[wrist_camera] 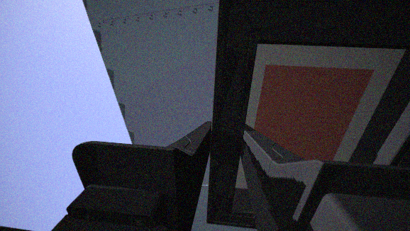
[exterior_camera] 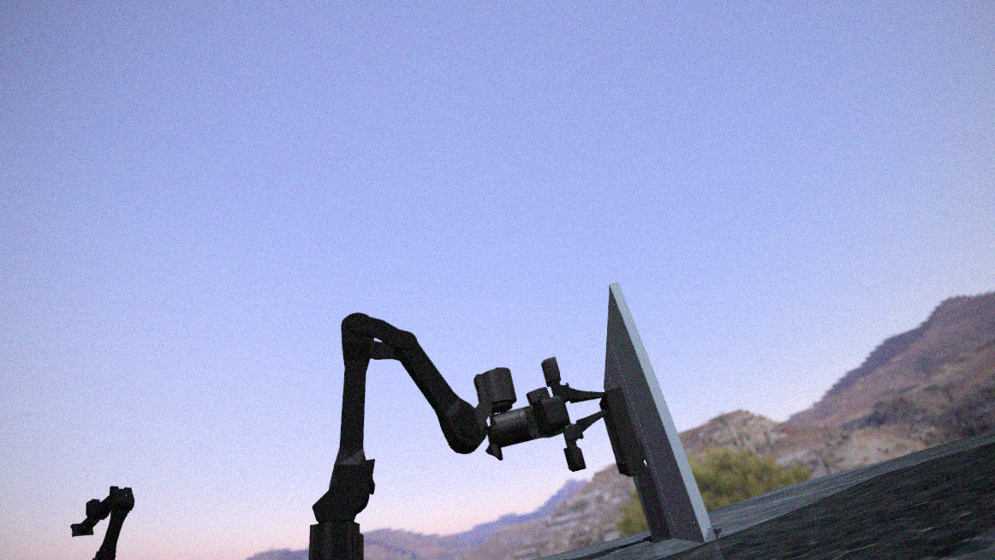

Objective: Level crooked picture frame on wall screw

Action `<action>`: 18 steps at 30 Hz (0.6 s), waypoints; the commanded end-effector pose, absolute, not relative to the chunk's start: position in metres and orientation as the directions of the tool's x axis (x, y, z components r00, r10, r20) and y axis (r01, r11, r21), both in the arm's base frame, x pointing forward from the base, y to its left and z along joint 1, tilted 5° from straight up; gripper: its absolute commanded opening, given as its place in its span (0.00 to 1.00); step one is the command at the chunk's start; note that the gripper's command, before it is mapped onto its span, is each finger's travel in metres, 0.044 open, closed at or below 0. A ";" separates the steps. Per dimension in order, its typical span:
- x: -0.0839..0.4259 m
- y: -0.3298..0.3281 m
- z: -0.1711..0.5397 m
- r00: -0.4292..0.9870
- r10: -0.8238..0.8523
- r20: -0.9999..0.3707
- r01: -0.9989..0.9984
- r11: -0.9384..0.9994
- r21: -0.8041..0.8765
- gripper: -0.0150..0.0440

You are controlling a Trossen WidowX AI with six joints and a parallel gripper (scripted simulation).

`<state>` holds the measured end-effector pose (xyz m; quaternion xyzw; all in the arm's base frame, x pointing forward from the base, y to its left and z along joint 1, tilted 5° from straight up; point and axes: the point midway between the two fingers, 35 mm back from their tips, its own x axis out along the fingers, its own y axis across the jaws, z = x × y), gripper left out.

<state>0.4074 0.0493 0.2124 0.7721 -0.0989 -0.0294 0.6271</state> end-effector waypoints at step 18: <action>0.408 0.050 0.212 0.979 -0.190 0.078 -0.101 -0.113 0.988 0.25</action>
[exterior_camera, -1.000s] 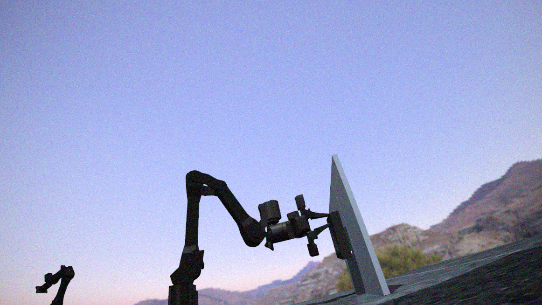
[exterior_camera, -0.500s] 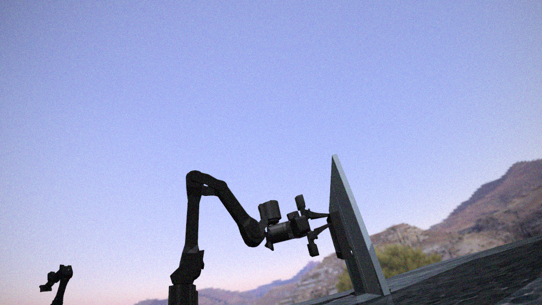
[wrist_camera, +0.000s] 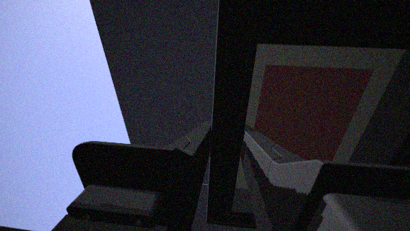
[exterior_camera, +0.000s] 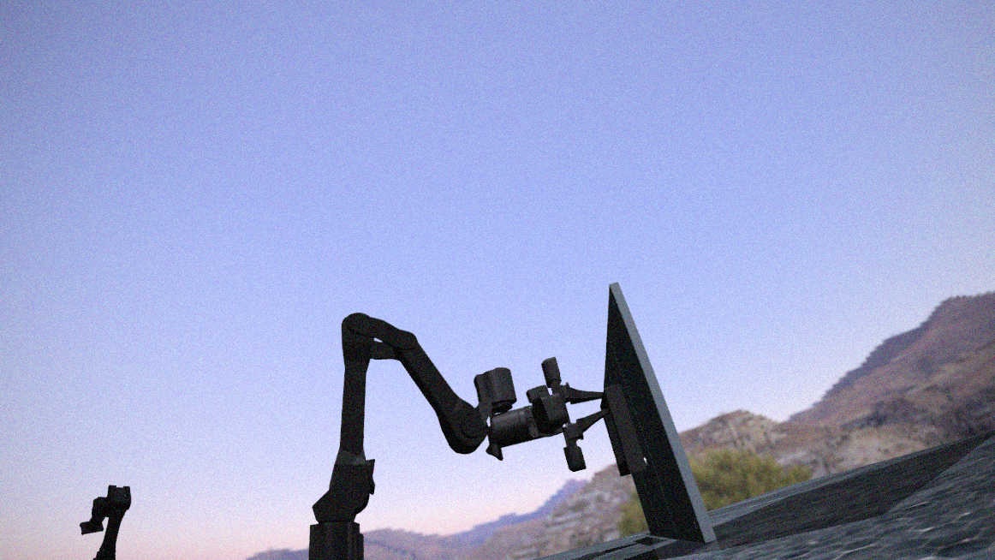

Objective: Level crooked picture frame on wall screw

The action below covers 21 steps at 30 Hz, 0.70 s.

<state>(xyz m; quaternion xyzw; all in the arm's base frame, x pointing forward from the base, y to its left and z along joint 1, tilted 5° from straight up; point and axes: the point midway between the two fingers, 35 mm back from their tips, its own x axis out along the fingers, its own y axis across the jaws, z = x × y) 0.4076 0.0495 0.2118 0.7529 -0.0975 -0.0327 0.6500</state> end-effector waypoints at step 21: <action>0.408 0.050 0.211 0.979 -0.189 0.077 -0.089 -0.052 0.995 0.48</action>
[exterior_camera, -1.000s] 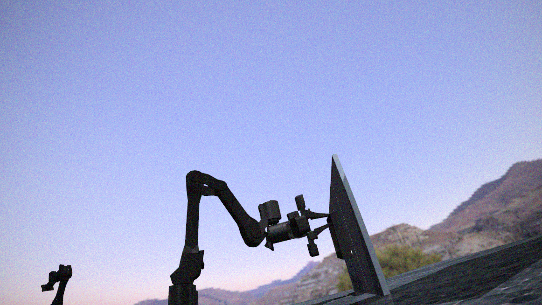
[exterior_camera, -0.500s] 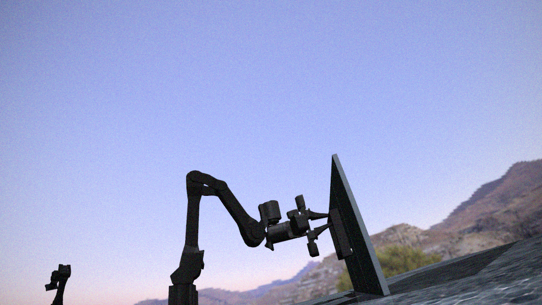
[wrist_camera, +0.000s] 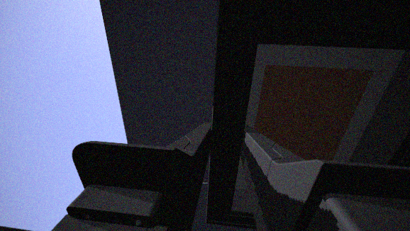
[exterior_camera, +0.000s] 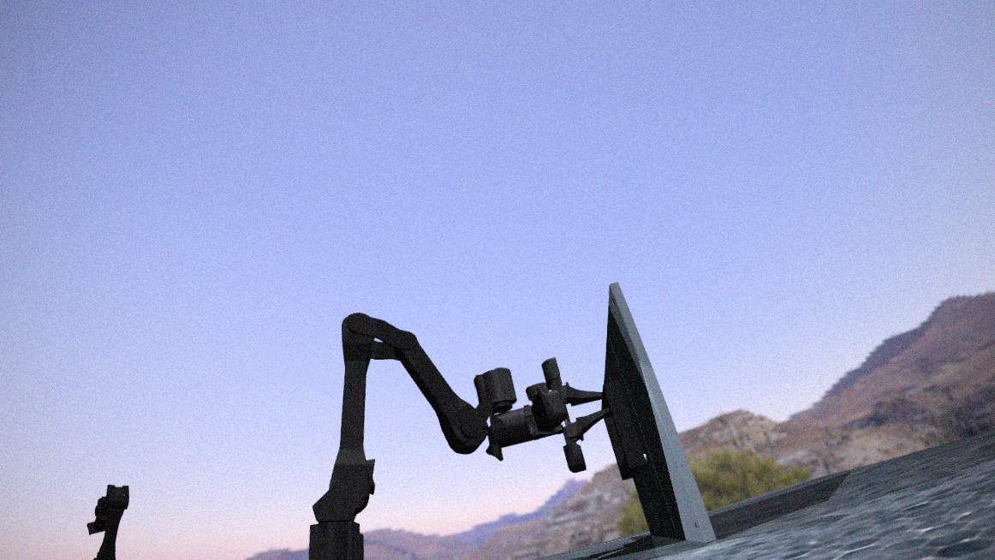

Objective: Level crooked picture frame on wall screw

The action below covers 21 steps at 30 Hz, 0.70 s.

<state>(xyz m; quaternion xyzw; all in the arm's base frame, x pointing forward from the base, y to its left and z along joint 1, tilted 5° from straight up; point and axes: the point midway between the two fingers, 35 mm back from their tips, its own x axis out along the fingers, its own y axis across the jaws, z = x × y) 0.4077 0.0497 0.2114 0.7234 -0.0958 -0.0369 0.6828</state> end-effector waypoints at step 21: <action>0.310 0.069 0.199 0.979 -0.192 0.074 -0.112 -0.200 0.973 0.69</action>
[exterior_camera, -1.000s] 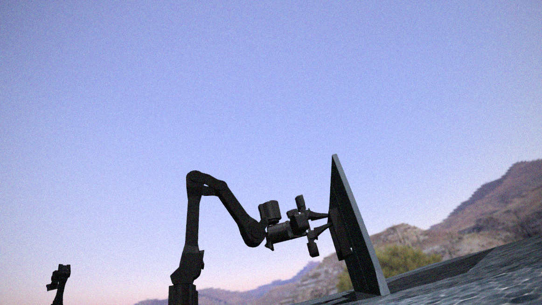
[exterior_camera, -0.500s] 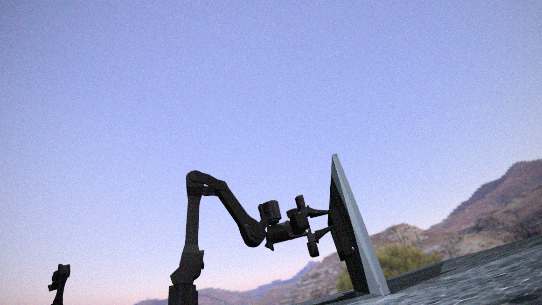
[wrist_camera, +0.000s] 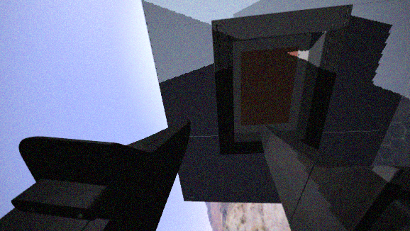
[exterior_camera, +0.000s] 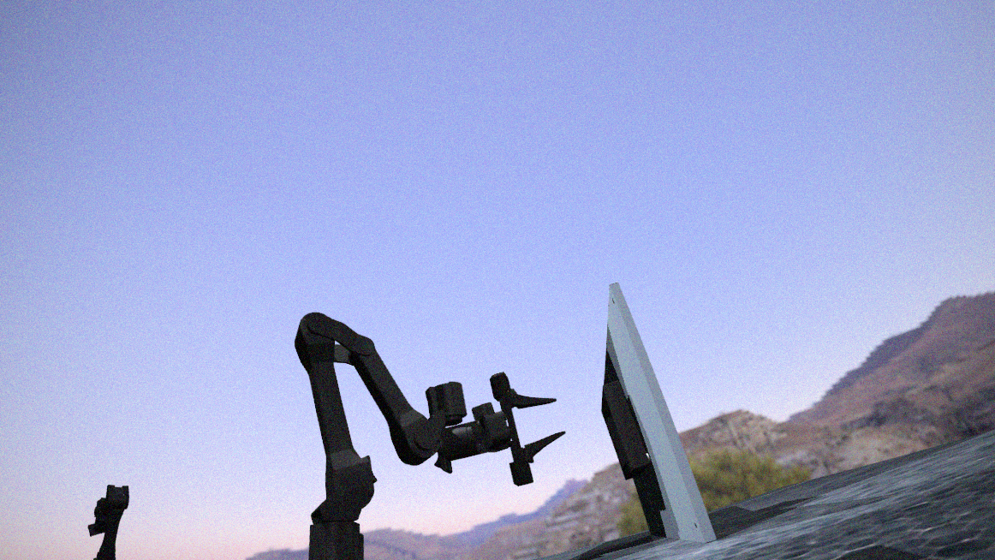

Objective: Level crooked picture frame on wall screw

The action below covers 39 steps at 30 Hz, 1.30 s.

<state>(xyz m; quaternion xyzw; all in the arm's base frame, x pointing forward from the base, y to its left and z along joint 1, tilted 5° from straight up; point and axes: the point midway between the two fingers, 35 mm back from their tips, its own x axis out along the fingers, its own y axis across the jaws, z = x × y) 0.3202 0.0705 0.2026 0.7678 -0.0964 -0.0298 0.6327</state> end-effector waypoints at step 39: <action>0.209 0.075 0.230 0.979 -0.192 0.063 -0.128 -0.347 0.929 0.69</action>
